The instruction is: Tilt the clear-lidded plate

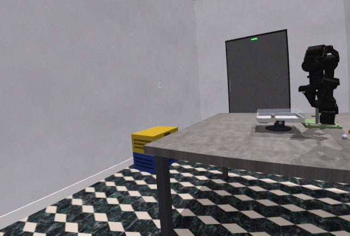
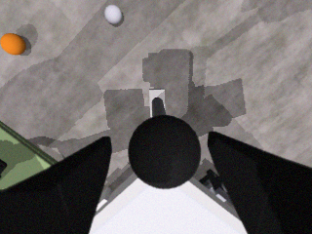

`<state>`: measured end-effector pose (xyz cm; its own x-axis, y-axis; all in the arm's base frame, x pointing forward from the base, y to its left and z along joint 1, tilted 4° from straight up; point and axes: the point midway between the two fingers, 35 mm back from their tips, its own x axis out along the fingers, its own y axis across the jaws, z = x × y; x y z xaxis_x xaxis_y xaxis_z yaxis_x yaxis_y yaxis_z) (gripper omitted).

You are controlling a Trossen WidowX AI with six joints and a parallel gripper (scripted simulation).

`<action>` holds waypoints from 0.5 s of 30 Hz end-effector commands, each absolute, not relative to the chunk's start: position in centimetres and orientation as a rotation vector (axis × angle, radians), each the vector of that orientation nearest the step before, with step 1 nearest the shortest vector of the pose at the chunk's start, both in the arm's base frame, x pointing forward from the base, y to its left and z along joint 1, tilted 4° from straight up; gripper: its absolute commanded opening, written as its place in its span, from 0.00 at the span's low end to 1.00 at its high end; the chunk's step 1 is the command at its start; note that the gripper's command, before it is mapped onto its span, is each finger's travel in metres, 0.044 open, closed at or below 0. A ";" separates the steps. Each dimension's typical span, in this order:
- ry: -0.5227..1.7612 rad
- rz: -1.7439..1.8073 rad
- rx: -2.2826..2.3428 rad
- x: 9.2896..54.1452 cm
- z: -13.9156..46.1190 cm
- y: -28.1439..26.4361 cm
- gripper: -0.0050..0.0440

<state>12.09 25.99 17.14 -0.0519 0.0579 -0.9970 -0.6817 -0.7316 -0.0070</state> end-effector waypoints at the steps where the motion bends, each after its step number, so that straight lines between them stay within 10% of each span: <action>1: 0.660 1.831 -1.705 12.2 17.8 26.0 0.71; 15: 0.660 1.831 -1.705 12.3 20.0 25.9 0.71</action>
